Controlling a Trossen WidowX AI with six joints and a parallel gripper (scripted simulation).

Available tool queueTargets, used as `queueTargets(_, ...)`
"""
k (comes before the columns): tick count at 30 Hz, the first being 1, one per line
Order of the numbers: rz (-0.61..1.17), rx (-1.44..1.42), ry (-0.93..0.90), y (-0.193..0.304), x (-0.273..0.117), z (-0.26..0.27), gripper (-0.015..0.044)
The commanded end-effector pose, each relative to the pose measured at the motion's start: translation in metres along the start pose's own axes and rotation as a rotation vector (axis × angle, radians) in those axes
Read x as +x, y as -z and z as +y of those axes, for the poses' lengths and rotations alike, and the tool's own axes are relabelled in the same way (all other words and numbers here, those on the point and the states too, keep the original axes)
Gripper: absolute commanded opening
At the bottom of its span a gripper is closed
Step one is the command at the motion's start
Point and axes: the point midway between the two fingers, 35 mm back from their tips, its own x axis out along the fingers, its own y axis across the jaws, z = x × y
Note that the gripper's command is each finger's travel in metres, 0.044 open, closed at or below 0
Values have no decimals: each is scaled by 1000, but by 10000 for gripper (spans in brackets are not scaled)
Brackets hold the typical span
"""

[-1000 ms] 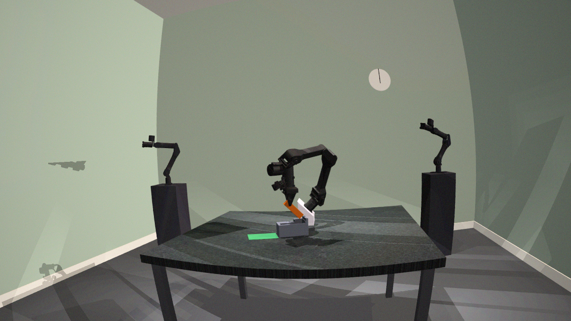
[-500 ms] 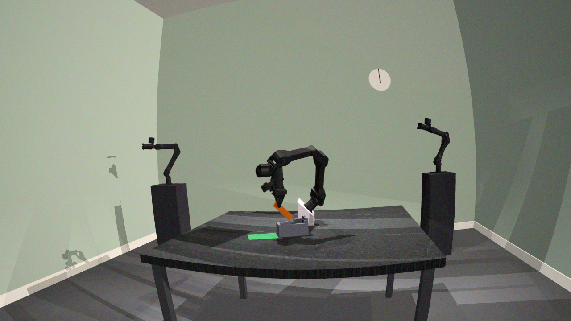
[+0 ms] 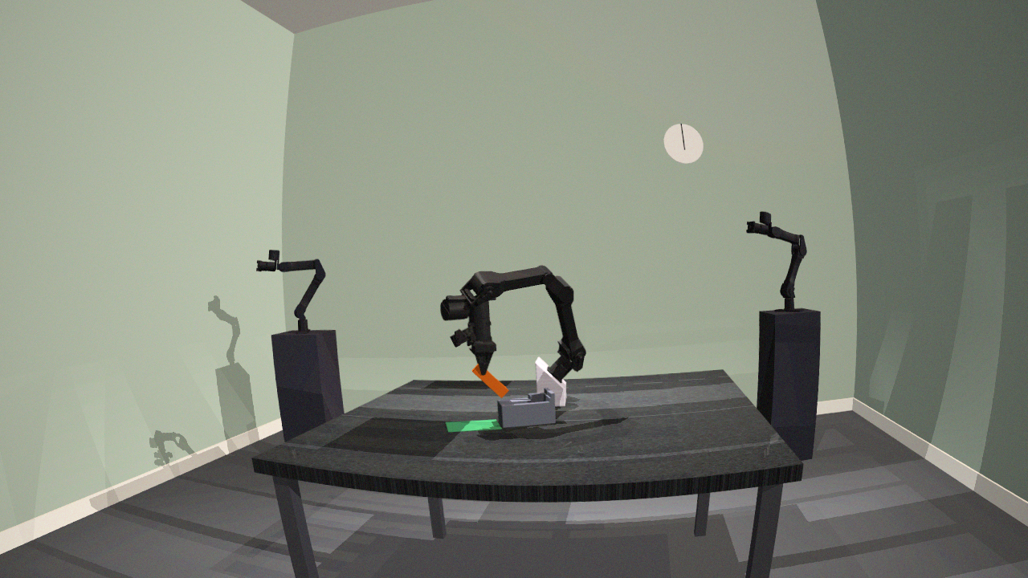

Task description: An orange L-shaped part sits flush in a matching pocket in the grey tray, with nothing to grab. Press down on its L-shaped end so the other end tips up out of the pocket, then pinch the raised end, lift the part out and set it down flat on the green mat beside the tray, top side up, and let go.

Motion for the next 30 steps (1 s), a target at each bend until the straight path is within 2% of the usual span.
queueTargets(1,-6,-1,-1,-15,-3,-3,0)
queueTargets(18,-9,-2,0,-55,-3,-10,0)
queueTargets(30,-9,-2,-1,-57,7,-10,0)
